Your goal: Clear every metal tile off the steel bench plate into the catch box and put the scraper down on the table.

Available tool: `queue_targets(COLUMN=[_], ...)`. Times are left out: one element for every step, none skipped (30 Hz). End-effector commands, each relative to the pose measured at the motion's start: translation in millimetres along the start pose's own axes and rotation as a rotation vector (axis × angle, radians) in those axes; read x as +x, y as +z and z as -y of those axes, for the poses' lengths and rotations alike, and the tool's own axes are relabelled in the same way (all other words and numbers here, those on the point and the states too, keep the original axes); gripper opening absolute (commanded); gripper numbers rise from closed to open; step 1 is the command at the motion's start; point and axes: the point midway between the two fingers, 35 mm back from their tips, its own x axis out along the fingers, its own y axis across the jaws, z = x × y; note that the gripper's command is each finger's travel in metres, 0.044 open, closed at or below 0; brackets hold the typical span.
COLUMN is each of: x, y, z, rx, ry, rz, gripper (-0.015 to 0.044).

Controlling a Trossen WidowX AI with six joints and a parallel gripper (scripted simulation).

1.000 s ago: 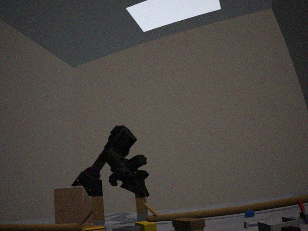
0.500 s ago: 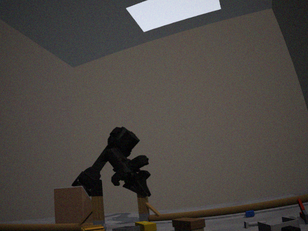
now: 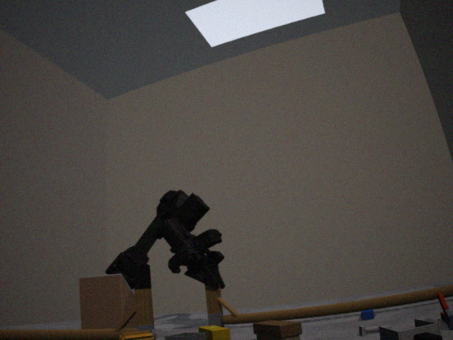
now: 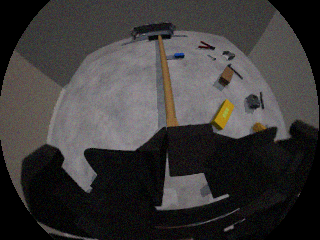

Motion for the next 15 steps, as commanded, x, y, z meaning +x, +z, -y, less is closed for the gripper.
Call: queue_targets(x=[-2.1, -2.2, -2.3, -2.4, -2.5, -2.6, -2.7, -2.8, -2.9, -3.0, -3.1, -3.2, -3.3, -3.5, -3.6], y=[2.5, 2.4, 2.3, 2.3, 2.1, 2.0, 1.9, 1.8, 1.7, 1.5, 1.4, 1.2, 1.1, 0.9, 0.8], z=[-6.5, -7.8, -9.2, -10.5, -11.8, -13.1, -14.4, -15.7, -17.1, -18.4, -19.7, -21.0, -22.3, -23.6, -24.9], rx=[-0.009, -0.009, -0.009, -0.010, -0.010, -0.010, -0.010, -0.010, -0.010, -0.010, -0.010, -0.010, -0.010, -0.010, -0.010], ry=[-0.001, -0.001, -0.001, -0.001, -0.001, -0.001, -0.001, -0.001, 0.000, 0.000, 0.000, 0.000, 0.000, 0.000, 0.001], rz=[0.009, 0.009, 0.009, 0.009, 0.009, 0.009, 0.009, 0.009, 0.009, 0.009, 0.009, 0.009, 0.009, 0.009, 0.009], gripper=[0.0000, 0.0000, 0.0000, 0.0000, 0.0000, 0.0000, 0.0000, 0.0000, 0.0000, 0.0000, 0.0000, 0.0000, 0.0000, 0.0000, 0.0000])
